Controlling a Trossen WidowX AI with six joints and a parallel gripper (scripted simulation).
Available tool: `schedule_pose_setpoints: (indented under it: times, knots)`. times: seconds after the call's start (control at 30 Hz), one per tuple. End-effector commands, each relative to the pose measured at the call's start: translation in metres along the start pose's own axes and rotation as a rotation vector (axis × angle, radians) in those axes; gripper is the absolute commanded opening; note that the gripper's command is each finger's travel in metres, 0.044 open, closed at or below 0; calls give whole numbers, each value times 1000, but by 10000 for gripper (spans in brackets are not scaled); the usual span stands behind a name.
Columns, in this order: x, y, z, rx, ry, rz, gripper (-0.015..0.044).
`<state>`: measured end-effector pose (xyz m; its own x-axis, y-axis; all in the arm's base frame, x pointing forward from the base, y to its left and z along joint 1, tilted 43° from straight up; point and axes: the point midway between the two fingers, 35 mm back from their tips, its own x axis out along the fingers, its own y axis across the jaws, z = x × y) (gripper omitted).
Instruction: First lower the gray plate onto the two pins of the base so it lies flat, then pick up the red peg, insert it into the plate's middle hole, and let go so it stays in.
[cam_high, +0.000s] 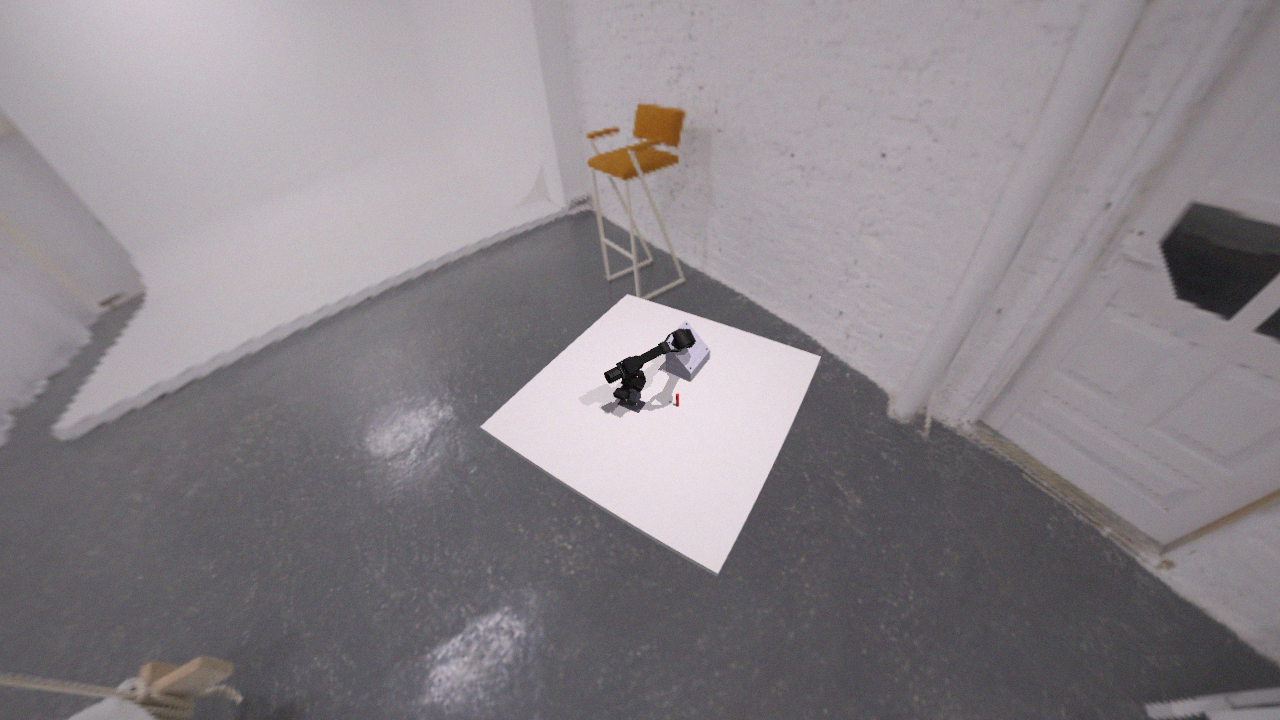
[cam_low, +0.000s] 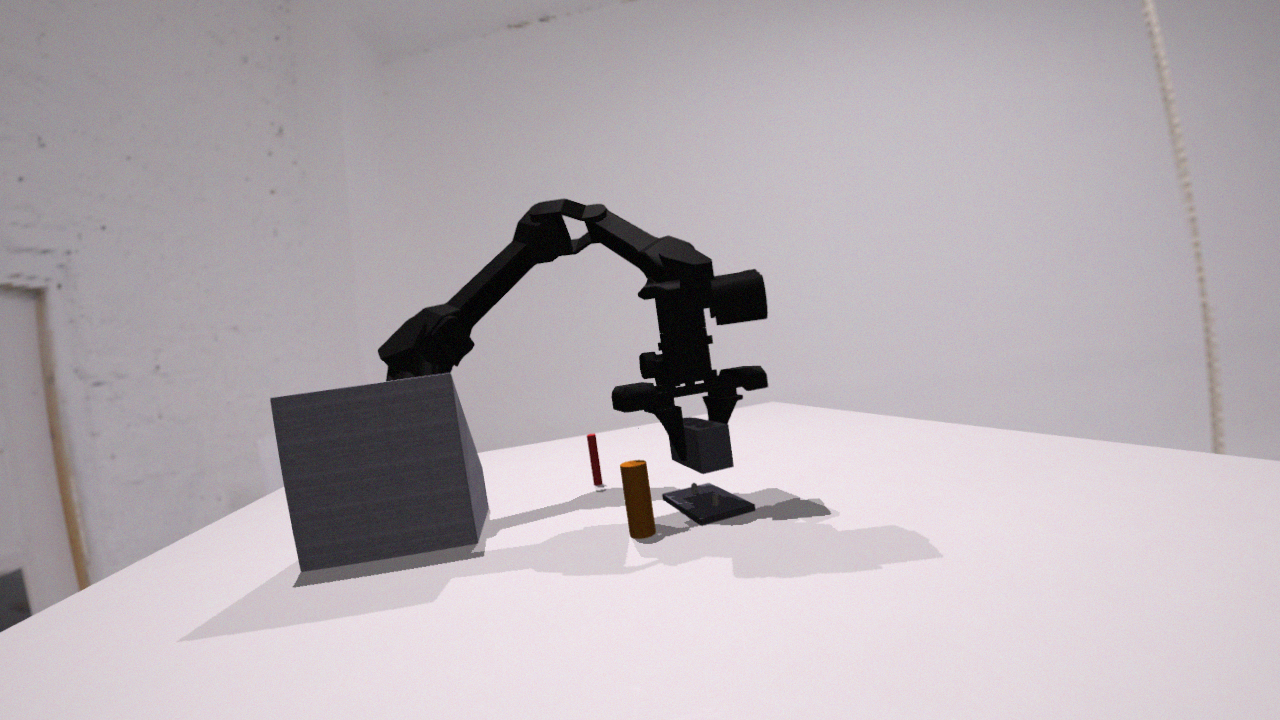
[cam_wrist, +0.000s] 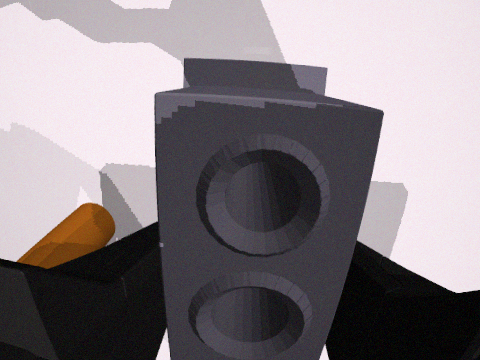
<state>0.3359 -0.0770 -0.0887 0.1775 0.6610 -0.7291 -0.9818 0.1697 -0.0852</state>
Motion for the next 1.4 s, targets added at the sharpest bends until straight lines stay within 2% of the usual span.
schedule_pose_setpoints:
  times: [0.0, 0.83, 1.13, 1.37]
  knots:
    - [3, 1, -1, -5, 2, 2, 0]
    - [39, 1, 0, -4, 0, 2, 0]
    - [37, -1, -1, -11, 5, -1, 0]
    - [37, -1, -1, -11, 5, -1, 184]
